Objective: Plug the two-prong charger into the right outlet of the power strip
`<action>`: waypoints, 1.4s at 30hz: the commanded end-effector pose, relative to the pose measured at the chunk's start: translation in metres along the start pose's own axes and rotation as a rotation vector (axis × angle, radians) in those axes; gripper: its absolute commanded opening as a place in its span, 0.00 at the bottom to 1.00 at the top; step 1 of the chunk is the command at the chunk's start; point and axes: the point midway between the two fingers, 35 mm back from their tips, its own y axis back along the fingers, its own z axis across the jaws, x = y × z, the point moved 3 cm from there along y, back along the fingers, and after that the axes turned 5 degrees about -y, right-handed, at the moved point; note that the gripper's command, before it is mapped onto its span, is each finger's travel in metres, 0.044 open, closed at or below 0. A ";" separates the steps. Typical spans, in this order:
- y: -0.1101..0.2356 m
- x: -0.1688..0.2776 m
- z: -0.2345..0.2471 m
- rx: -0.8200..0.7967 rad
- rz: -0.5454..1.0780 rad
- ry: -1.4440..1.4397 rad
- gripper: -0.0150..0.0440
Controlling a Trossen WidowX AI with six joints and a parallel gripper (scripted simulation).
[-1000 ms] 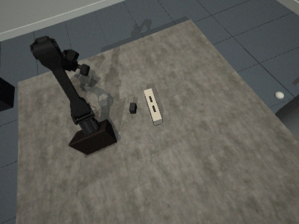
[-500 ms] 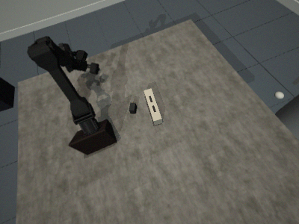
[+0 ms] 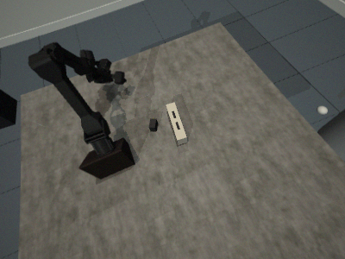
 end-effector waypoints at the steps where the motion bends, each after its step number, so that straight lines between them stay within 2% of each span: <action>1: -0.006 0.004 -0.017 0.034 0.034 0.038 1.00; 14: -0.014 -0.004 -0.067 0.170 0.052 0.076 1.00; 42: -0.018 0.038 -0.177 0.245 0.416 0.289 1.00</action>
